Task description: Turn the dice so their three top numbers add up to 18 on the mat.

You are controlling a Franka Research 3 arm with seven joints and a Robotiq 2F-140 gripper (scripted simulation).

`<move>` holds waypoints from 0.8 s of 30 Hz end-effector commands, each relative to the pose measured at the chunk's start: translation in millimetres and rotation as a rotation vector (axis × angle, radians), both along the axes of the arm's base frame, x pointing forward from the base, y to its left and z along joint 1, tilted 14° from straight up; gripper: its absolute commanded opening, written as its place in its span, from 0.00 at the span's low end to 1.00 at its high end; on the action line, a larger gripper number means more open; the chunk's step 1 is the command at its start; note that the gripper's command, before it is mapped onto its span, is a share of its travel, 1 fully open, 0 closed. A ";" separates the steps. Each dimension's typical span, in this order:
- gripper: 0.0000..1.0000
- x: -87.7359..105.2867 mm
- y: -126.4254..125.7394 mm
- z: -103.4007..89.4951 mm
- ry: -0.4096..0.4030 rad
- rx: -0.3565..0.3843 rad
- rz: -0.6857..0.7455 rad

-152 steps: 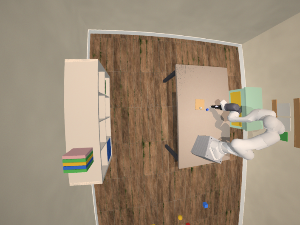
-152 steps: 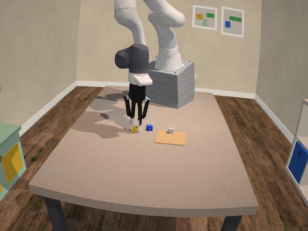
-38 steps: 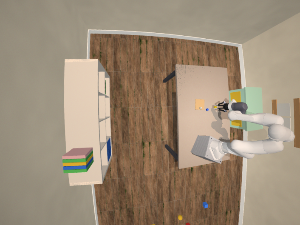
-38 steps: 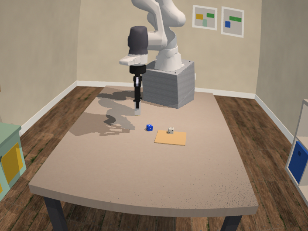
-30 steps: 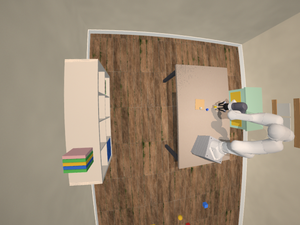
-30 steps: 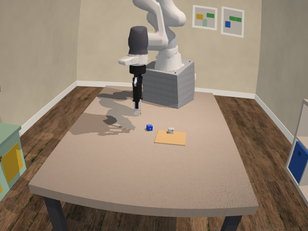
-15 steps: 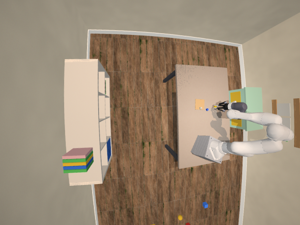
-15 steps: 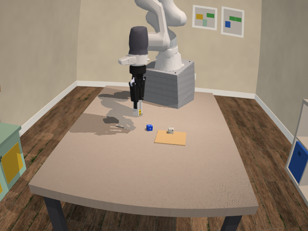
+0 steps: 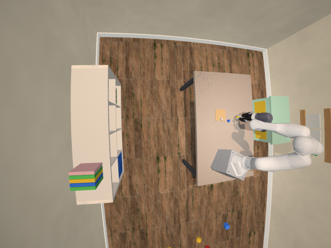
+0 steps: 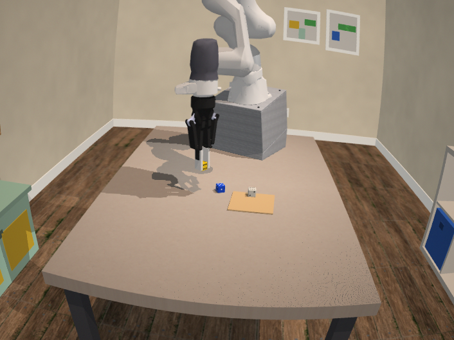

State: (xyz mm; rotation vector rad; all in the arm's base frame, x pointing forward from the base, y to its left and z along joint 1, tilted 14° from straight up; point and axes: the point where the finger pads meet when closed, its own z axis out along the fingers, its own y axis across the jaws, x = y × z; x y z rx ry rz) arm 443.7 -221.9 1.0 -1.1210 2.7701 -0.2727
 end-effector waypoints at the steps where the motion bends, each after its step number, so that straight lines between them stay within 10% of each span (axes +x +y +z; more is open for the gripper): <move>1: 0.13 0.0 -1.0 -0.4 -0.008 -0.003 -0.139; 24: 0.13 -1.4 -1.8 -4.3 -0.110 0.083 -0.165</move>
